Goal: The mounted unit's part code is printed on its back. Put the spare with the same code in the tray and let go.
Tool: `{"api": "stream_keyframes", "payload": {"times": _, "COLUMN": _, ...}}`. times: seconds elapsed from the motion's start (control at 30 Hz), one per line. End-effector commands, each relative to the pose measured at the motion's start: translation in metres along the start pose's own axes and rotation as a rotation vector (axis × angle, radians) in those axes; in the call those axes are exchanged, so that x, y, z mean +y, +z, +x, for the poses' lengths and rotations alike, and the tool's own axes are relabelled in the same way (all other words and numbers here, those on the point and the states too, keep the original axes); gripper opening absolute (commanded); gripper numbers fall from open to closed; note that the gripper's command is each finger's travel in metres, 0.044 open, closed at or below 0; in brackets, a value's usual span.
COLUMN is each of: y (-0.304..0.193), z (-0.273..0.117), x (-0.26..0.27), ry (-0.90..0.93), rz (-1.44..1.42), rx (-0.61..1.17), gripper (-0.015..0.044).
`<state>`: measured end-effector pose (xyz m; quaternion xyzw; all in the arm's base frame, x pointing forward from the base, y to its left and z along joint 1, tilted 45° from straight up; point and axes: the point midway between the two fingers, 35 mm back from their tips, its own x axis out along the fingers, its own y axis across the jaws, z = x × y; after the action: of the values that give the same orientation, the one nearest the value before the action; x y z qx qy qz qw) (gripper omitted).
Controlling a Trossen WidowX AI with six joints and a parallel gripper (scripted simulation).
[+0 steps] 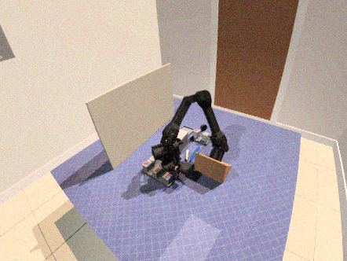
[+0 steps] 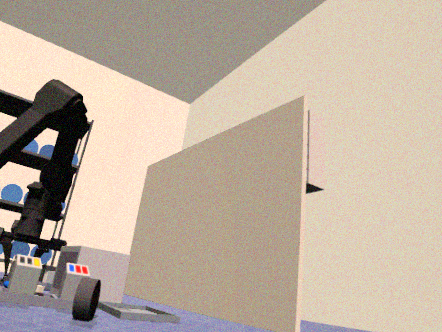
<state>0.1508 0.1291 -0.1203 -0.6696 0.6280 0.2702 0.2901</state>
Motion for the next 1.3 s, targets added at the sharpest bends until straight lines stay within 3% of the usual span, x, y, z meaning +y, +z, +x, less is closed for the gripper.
{"api": "stream_keyframes", "payload": {"times": 0.0, "y": 0.0, "z": 0.0, "x": 0.0, "ry": 0.0, "rz": 0.0, "rx": 0.0, "gripper": 0.0155}}
{"api": "stream_keyframes", "payload": {"times": 0.17, "y": 0.0, "z": 0.0, "x": 0.0, "ry": 0.0, "rz": 0.0, "rx": 0.0, "gripper": 0.0122}}
{"api": "stream_keyframes", "payload": {"times": 0.33, "y": 0.0, "z": 0.0, "x": 0.0, "ry": 0.0, "rz": 0.0, "rx": 0.0, "gripper": 0.0}}
{"api": "stream_keyframes", "payload": {"times": 0.6, "y": 0.0, "z": -0.001, "x": 0.0, "ry": 0.0, "rz": 0.0, "rx": 0.0, "gripper": 0.0}}
{"api": "stream_keyframes", "payload": {"times": 1.0, "y": 0.001, "z": -0.075, "x": 0.0, "ry": 0.0, "rz": -0.007, "rx": 0.001, "gripper": 0.0}}
{"api": "stream_keyframes", "payload": {"times": 1.27, "y": 0.001, "z": -0.08, "x": 0.001, "ry": -0.003, "rz": -0.014, "rx": 0.001, "gripper": 0.0}}
